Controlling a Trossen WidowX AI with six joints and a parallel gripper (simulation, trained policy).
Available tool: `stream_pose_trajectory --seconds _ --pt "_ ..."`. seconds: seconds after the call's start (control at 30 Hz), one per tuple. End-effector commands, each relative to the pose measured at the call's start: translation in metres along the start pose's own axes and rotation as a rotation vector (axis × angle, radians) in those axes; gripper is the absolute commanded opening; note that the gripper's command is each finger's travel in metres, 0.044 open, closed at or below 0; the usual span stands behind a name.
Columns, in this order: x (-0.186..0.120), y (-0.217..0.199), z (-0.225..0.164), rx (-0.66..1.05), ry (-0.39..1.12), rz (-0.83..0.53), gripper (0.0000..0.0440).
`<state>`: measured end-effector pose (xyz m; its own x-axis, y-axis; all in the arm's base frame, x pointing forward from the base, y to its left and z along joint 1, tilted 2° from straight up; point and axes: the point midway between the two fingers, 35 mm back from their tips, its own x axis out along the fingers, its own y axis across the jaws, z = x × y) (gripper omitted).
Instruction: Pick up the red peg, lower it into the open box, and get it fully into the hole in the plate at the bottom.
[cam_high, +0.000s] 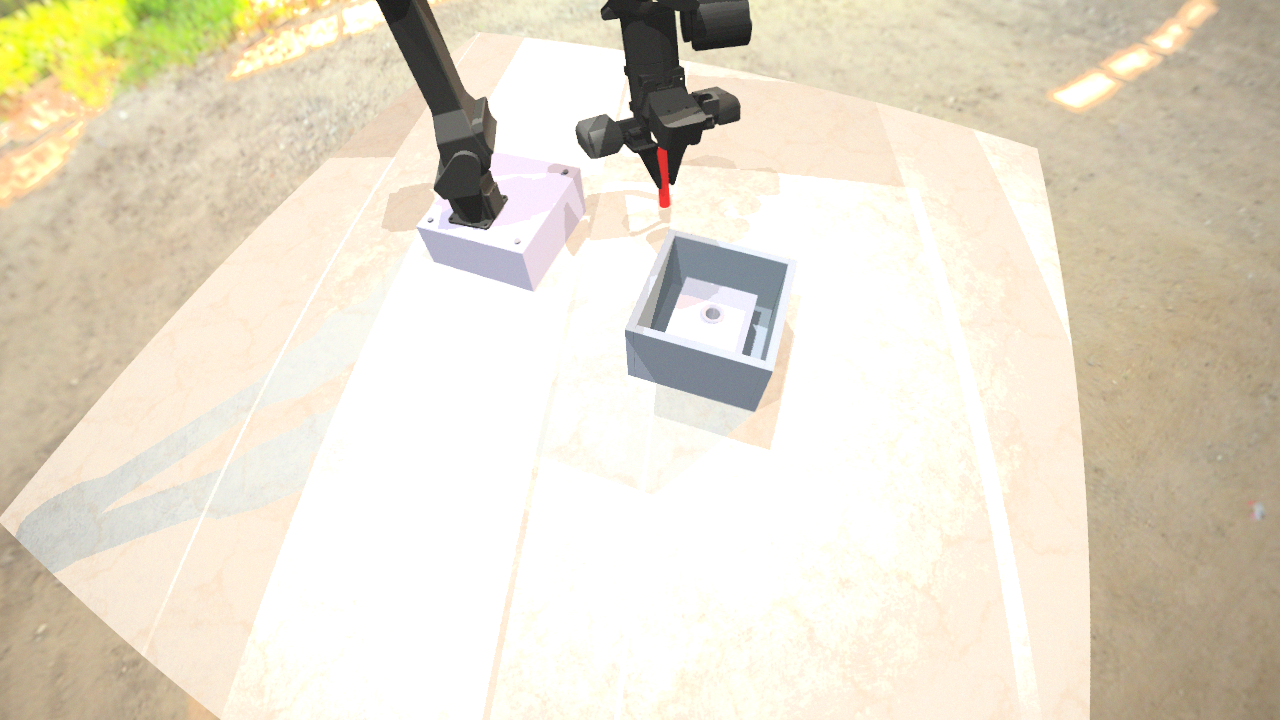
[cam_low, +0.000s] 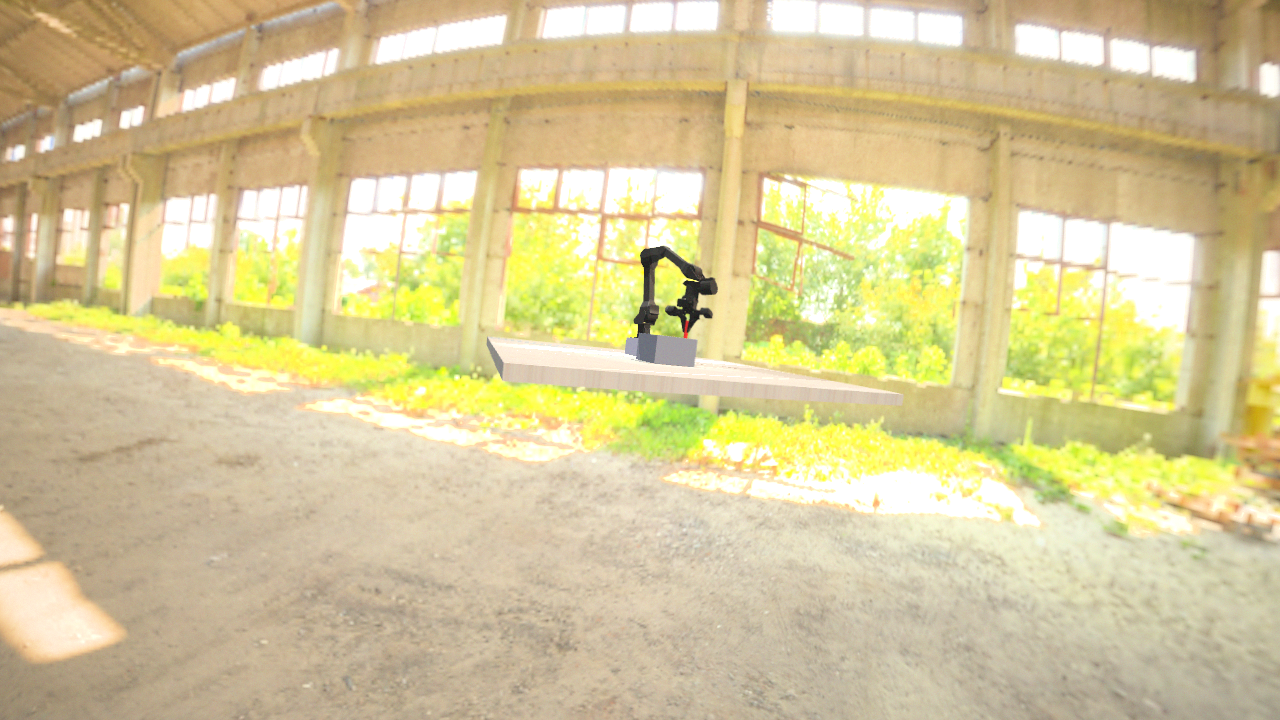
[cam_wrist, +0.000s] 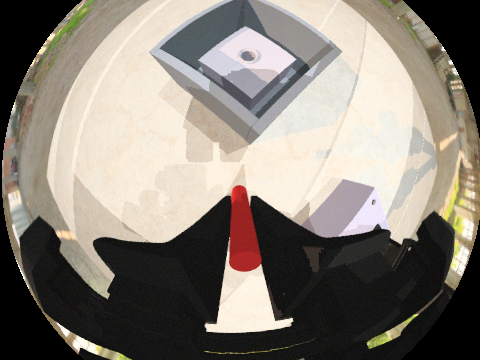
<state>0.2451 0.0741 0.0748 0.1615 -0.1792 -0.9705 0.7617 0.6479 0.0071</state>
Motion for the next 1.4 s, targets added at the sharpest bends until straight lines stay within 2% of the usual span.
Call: stream_pose_trajectory --seconds 0.0,0.23,0.63,1.03,1.37 --pt "-0.009 0.006 0.015 -0.003 -0.024 0.015 0.0" --pt "-0.017 0.009 0.047 0.017 -0.048 0.018 0.0" --pt "-0.01 0.002 0.099 0.09 -0.054 0.016 0.0" --pt "0.011 -0.006 0.143 0.162 -0.045 0.014 0.0002" --pt "0.041 -0.009 0.159 0.186 -0.003 0.004 0.0002"
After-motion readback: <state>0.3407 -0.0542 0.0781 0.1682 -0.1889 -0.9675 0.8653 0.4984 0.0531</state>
